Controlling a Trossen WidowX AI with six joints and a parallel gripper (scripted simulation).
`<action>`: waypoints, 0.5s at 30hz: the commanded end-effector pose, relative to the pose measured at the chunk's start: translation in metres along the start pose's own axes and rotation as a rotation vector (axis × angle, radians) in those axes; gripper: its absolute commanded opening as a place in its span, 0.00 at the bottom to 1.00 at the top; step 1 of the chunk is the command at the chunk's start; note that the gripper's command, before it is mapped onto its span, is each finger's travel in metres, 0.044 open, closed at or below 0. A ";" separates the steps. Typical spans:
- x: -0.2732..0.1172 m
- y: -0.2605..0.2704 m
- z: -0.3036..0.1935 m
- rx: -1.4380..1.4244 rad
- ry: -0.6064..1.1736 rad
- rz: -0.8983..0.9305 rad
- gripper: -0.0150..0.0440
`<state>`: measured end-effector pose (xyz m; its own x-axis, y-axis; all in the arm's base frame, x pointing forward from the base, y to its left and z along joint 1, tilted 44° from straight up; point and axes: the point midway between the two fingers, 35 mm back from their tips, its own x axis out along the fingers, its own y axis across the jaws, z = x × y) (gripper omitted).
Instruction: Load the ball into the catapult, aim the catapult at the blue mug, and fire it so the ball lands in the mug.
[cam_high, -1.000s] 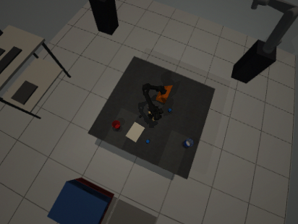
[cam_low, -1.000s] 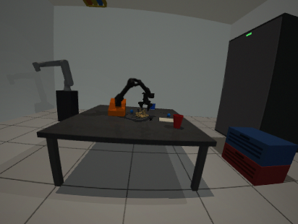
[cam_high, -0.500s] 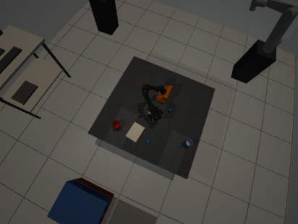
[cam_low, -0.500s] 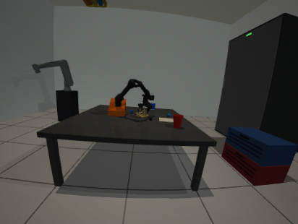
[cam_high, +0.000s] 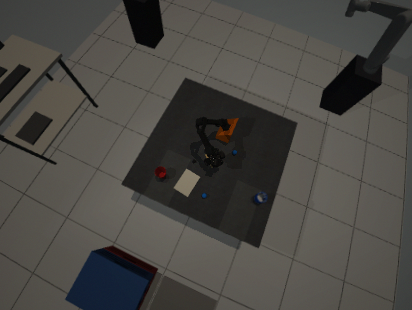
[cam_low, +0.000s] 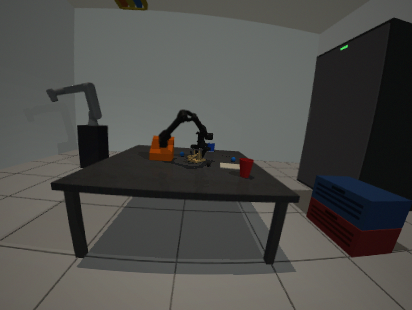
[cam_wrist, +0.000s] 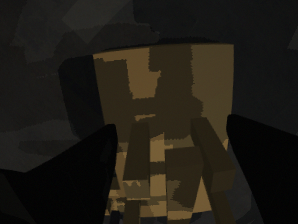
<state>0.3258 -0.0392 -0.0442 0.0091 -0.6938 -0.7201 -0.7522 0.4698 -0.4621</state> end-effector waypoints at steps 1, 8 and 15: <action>0.000 0.000 0.000 0.001 0.000 0.000 0.60; 0.000 0.000 0.000 0.001 0.000 0.000 0.45; -0.050 0.000 0.001 0.000 -0.002 0.003 0.25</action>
<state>0.3198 -0.0244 -0.0277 -0.0229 -0.6984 -0.7154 -0.7599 0.4771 -0.4415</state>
